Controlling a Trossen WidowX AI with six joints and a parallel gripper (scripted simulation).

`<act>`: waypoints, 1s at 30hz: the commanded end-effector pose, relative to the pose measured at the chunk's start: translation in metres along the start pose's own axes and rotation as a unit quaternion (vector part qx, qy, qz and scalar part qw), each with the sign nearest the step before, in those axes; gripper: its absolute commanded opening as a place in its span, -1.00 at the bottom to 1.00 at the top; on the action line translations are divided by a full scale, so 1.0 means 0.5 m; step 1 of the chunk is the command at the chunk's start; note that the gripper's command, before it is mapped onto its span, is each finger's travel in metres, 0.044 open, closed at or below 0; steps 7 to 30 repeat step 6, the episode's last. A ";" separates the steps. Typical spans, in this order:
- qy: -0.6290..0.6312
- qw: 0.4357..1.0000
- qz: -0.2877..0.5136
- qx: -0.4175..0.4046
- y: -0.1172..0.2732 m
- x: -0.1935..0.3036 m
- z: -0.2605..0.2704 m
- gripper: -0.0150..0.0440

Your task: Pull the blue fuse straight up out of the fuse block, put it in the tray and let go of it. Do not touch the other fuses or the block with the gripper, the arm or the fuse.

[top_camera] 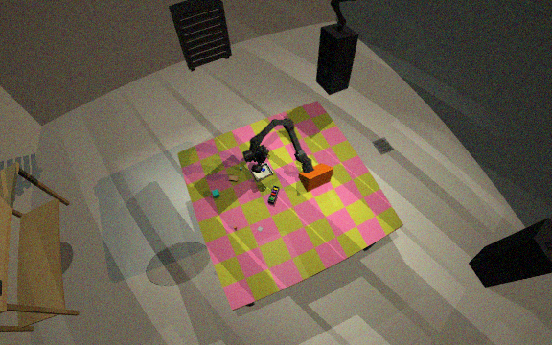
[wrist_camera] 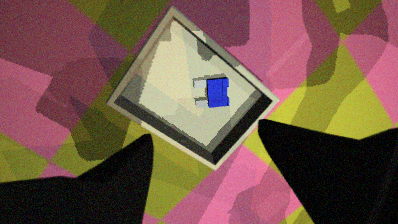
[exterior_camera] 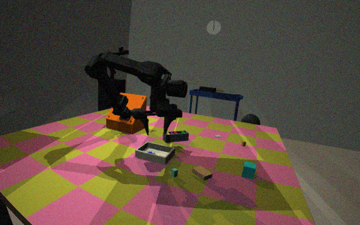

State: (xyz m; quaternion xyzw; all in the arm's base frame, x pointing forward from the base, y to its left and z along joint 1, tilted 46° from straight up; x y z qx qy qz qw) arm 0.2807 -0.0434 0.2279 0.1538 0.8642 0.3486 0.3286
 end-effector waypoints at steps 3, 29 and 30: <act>0.000 1.000 0.000 0.000 -0.001 0.000 0.000 0.63; 0.000 1.000 0.000 0.000 -0.001 0.000 0.000 0.63; 0.000 1.000 0.000 0.000 -0.001 0.000 0.000 0.63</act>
Point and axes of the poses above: the point midway between the two fingers, 35 mm back from their tips, its own y axis back along the fingers, its own z axis across the jaws, x = y × z, the point moved 10 cm from there along y, back along the fingers, and after that the axes turned 5 degrees about y, right-handed, at the moved point
